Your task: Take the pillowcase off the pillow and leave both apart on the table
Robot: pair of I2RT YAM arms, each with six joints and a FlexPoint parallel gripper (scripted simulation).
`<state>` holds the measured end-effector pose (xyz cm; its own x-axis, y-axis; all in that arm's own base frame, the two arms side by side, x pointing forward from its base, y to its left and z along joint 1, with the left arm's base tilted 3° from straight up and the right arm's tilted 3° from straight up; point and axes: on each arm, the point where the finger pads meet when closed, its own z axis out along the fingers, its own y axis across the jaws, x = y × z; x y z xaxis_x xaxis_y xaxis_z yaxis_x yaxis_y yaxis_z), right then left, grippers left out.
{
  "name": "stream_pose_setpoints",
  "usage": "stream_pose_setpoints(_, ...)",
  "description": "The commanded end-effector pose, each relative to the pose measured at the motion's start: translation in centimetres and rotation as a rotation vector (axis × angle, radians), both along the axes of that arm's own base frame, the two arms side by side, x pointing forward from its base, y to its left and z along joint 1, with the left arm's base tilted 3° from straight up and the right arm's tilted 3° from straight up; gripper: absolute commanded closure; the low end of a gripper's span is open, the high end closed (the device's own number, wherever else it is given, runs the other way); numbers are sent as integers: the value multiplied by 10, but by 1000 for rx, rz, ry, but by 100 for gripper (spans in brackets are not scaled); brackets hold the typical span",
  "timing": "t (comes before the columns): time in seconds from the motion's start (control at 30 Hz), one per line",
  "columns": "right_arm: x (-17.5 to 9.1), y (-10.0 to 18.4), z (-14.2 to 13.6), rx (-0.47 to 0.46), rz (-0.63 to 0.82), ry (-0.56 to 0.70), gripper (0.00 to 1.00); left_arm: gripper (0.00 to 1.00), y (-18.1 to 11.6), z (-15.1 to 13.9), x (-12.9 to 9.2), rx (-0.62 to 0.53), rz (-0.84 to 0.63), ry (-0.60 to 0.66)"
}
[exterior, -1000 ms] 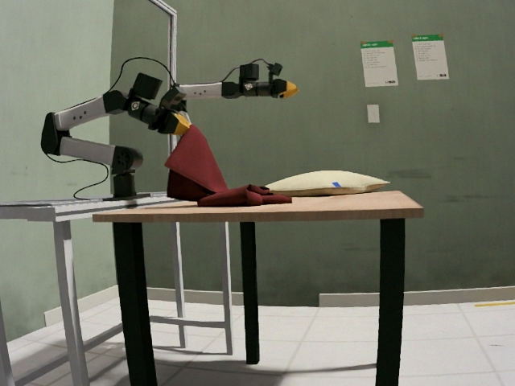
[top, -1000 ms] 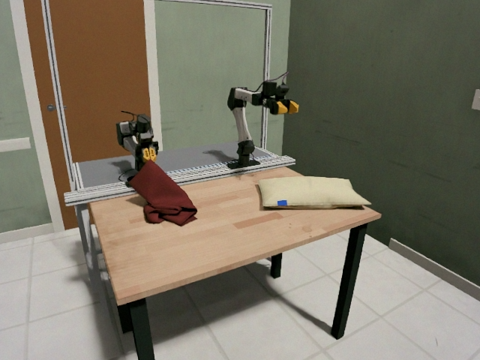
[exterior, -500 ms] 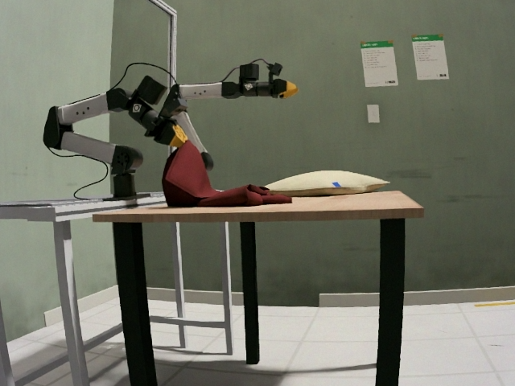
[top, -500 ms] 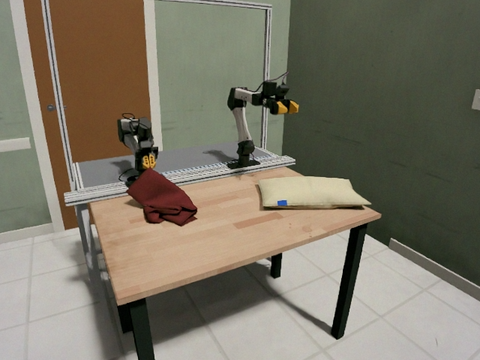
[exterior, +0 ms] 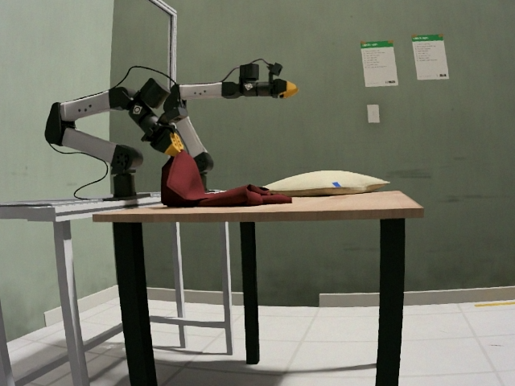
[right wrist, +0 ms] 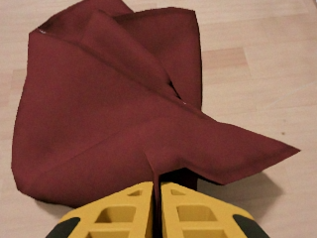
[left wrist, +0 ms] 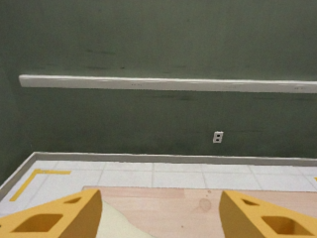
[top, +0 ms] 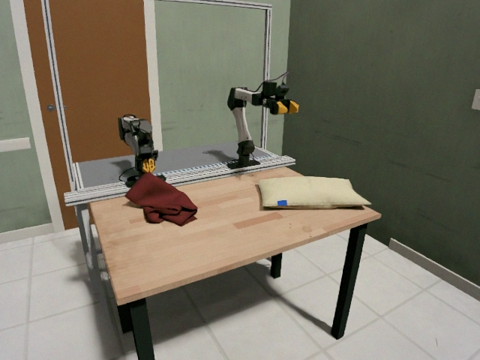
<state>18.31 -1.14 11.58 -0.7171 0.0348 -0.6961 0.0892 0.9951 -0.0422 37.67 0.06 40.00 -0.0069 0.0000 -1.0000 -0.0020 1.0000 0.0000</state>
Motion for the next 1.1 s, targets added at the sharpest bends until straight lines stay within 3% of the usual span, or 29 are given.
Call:
stream_pose_setpoints(0.0, 3, 1, 3, 0, 10, -6, 100, 40, 0, -10, -3, -2, -6, 23)
stream_pose_setpoints(1.07, 4, 3, 10, 3, 14, -25, 95, 40, 0, -10, -3, -2, -6, 23)
